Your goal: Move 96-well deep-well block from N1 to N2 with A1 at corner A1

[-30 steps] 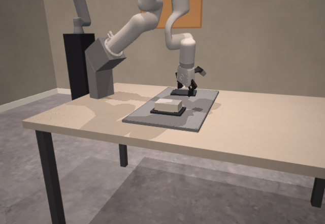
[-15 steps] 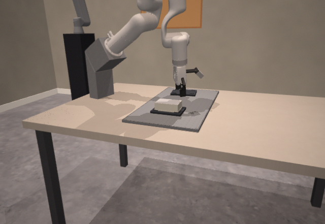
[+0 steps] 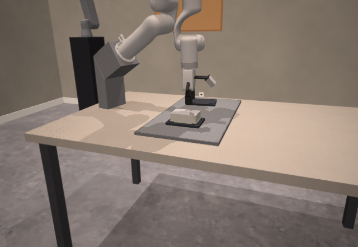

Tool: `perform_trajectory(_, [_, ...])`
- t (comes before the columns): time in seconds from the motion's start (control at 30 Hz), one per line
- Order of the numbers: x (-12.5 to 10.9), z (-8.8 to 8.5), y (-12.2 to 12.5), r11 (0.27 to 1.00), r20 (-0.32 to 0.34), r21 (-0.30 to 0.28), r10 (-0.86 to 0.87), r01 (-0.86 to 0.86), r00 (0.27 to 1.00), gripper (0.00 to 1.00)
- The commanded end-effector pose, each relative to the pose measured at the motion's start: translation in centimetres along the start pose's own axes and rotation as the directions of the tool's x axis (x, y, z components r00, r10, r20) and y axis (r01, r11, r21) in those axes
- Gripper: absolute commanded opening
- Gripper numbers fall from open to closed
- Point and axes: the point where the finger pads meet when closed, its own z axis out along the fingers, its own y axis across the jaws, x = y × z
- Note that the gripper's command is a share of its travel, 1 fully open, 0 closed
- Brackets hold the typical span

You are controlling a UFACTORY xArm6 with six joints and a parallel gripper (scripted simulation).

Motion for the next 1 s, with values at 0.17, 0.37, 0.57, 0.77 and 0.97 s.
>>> perform_trajectory(0.17, [-2.0,-0.8,1.1,0.986,0.002,-0.067,0.154,-0.154,0.988,1.0])
perform_trajectory(0.37, [-2.0,-0.8,1.1,0.986,0.002,-0.067,0.154,-0.154,0.988,1.0])
perform_trajectory(0.57, [-2.0,-0.8,1.1,0.986,0.002,-0.067,0.154,-0.154,0.988,1.0])
perform_trajectory(0.77, [-2.0,-0.3,1.2,0.986,0.002,-0.067,0.154,-0.154,0.988,1.0])
perform_trajectory(0.97, [-2.0,0.7,1.2,0.986,0.002,-0.067,0.154,-0.154,0.988,1.0])
